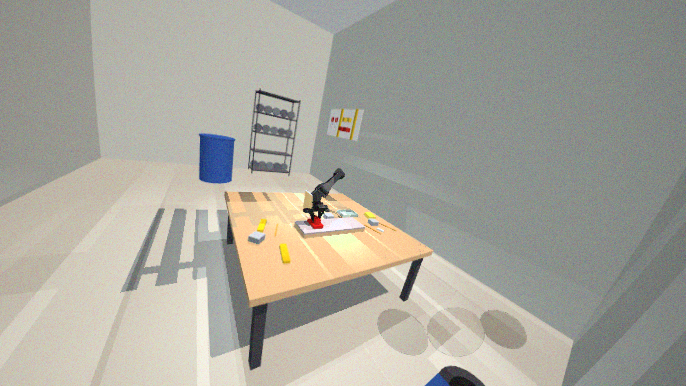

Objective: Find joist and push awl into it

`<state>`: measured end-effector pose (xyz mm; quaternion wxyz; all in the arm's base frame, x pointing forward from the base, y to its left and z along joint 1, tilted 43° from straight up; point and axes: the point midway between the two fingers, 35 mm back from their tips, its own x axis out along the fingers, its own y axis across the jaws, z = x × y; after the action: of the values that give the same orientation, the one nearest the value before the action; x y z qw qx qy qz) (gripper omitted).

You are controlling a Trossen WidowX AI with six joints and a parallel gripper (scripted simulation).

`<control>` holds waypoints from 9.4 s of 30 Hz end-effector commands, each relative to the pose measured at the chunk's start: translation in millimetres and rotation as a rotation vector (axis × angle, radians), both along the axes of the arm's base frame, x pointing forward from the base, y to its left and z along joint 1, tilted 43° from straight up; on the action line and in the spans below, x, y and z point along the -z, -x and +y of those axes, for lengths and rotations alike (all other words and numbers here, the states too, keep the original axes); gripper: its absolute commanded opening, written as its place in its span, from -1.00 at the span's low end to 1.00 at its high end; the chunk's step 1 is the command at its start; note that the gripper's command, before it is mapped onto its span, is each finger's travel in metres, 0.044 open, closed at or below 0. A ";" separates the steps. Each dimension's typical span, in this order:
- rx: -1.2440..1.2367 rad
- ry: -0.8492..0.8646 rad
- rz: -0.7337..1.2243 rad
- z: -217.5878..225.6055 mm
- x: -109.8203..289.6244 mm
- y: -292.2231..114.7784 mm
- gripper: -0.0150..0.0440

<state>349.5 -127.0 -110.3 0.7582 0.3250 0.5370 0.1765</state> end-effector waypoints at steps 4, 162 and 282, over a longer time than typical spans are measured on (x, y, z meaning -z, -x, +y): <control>-0.001 0.007 0.000 -9.9 8.6 0.4 -0.49; -1.125 0.138 -1.046 309.6 -356.9 174.3 -0.49; -0.608 0.262 -0.184 124.9 -119.0 101.6 1.00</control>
<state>264.7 26.4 42.0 0.7663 -0.0143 0.5118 0.3881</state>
